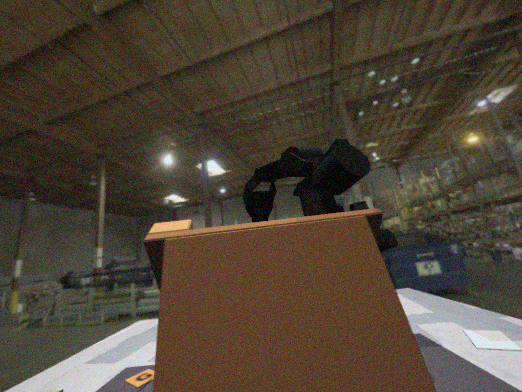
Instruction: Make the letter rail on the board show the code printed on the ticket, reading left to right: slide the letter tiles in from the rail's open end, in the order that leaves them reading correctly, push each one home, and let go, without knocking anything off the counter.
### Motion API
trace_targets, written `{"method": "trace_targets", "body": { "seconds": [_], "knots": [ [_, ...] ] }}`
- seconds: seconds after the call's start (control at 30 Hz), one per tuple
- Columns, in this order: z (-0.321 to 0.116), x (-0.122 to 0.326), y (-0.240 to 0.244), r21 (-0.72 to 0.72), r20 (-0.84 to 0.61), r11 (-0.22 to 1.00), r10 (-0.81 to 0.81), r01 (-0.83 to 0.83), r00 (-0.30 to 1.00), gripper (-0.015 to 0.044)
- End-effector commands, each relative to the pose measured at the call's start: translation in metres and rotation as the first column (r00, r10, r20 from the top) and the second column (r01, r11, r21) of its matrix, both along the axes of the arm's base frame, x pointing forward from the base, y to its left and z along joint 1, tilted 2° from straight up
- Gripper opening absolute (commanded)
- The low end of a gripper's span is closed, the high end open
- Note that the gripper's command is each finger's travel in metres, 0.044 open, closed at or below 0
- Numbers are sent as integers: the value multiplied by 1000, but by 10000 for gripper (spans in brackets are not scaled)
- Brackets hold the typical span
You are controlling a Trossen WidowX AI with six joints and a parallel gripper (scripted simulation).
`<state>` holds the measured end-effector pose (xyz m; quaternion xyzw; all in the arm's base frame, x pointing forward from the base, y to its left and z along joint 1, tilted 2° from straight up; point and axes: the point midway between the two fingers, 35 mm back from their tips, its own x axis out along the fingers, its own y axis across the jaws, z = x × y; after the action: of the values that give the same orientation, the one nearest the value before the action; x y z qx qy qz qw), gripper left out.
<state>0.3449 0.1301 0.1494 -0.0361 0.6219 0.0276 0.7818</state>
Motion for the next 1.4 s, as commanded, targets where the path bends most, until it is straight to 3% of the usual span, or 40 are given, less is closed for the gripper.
{"method": "trace_targets", "body": {
  "seconds": [0.0, 1.2, 1.37],
  "knots": [
    [0, 0, -1, 2, 1, 1000, 5, -5, 1000, 0],
    [18, -24, -4, 2, -1, 1000, 5, -5, 1000, 0],
    [45, -32, -27, 48, 116, 999, 9, -14, 993, 131]
  ]
}}
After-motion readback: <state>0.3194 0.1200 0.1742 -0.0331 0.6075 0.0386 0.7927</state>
